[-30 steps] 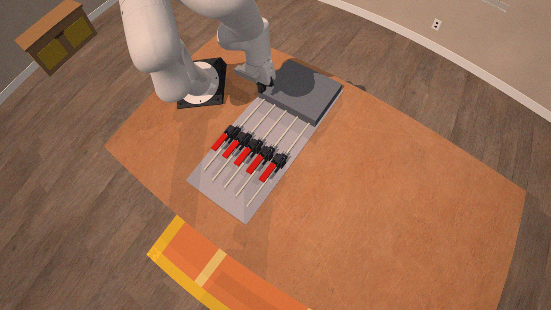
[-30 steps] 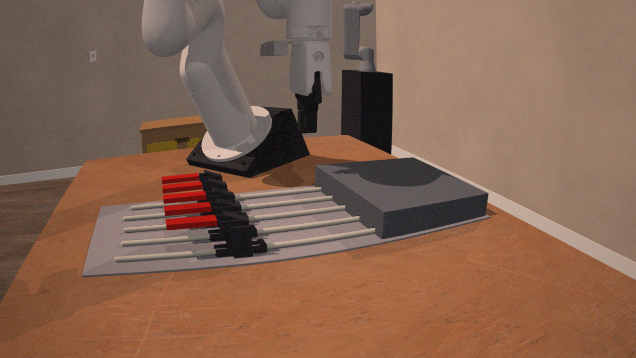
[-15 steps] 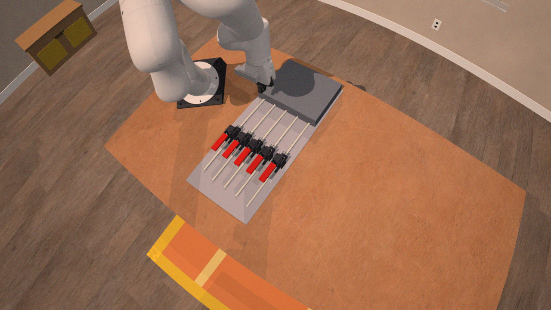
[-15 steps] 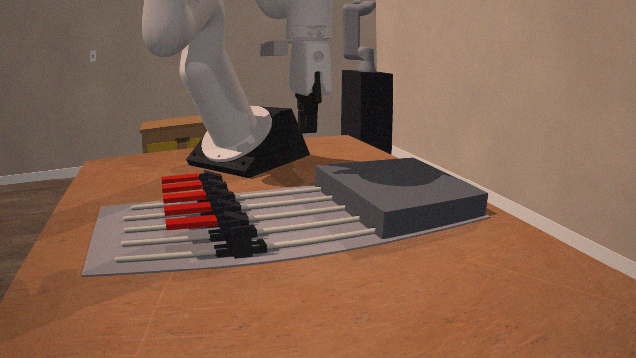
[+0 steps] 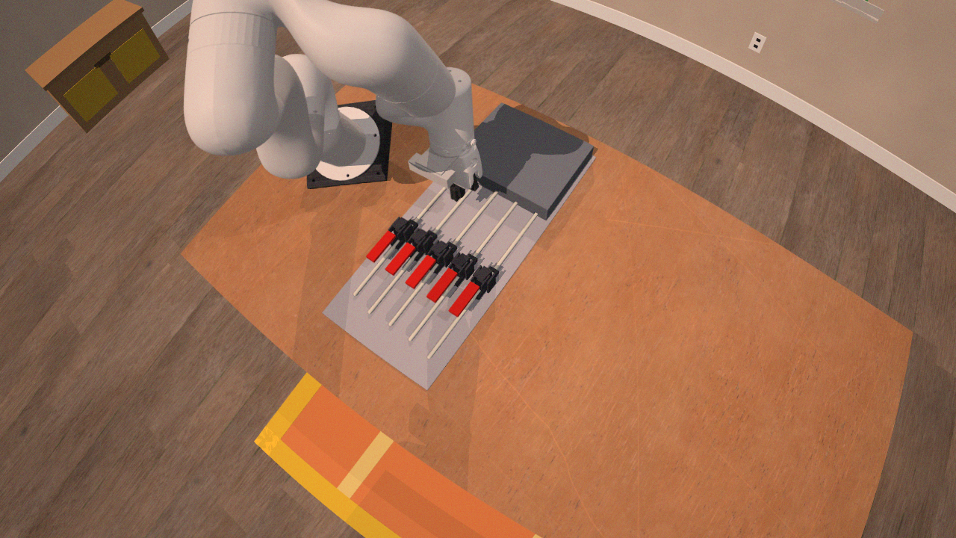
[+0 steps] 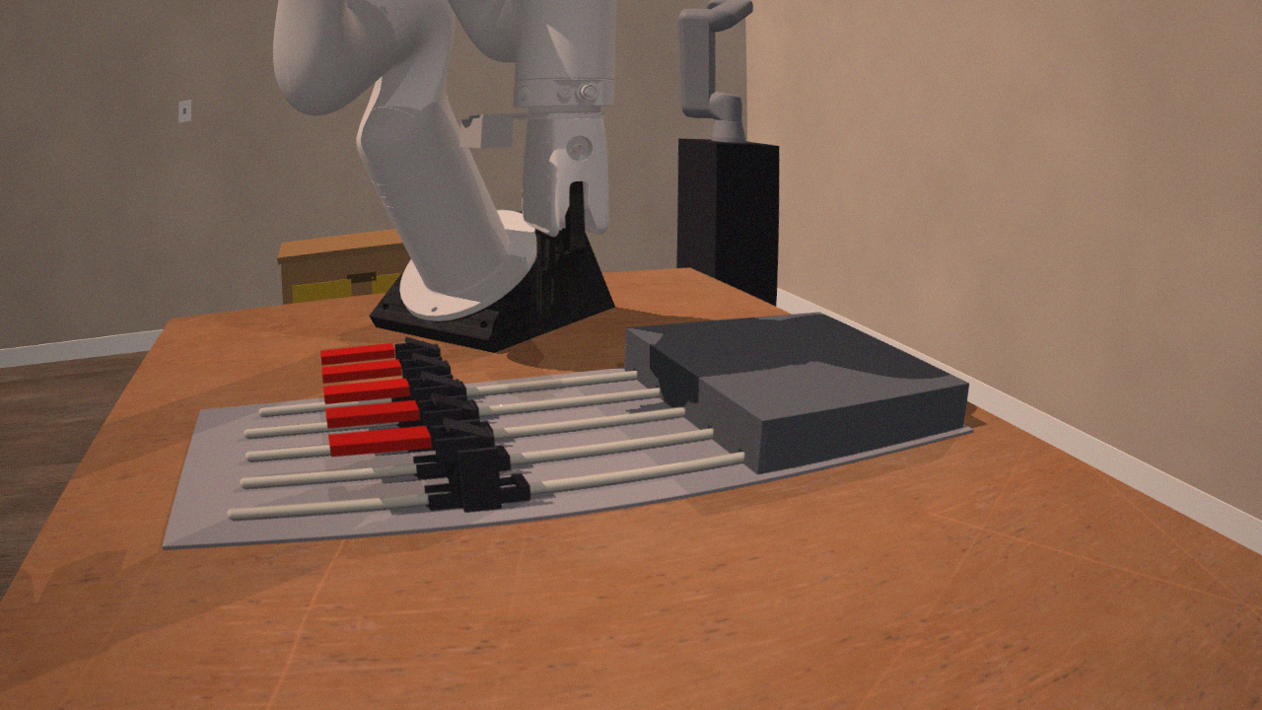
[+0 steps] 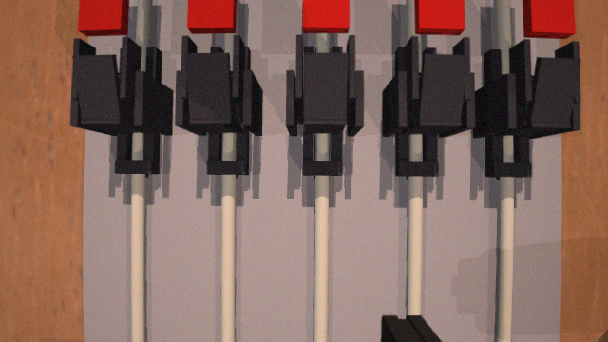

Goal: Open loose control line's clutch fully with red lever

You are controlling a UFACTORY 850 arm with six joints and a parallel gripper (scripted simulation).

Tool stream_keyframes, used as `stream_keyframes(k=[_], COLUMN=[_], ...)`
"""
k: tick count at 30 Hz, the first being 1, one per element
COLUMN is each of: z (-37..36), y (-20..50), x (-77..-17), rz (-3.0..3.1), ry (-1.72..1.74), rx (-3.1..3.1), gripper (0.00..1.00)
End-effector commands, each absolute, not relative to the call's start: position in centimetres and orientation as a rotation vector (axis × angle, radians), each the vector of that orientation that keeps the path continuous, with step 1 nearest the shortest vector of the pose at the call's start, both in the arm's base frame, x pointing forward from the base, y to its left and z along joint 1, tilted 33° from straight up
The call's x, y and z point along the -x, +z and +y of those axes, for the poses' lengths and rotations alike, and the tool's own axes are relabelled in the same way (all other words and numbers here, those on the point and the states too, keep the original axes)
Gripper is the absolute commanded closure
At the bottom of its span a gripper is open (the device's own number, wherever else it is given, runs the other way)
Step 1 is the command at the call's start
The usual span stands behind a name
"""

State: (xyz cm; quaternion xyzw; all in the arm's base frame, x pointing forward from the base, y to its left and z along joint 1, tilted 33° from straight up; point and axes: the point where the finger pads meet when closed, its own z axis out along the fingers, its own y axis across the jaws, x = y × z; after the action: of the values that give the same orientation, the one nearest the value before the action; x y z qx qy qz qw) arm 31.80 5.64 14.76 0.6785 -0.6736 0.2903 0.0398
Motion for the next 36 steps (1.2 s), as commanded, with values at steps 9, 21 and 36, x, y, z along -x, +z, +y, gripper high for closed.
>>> stream_keyframes(k=[9, 21, 36], z=[4.6, 2.6, 1.5], y=[13.9, 10.0, 7.6], x=[-33.0, -34.7, -35.7], rz=[-2.067, -2.067, -2.067], ry=[0.877, 0.877, 0.877], rx=[-2.089, -2.089, -2.089], gripper=[1.0, 1.0, 1.0])
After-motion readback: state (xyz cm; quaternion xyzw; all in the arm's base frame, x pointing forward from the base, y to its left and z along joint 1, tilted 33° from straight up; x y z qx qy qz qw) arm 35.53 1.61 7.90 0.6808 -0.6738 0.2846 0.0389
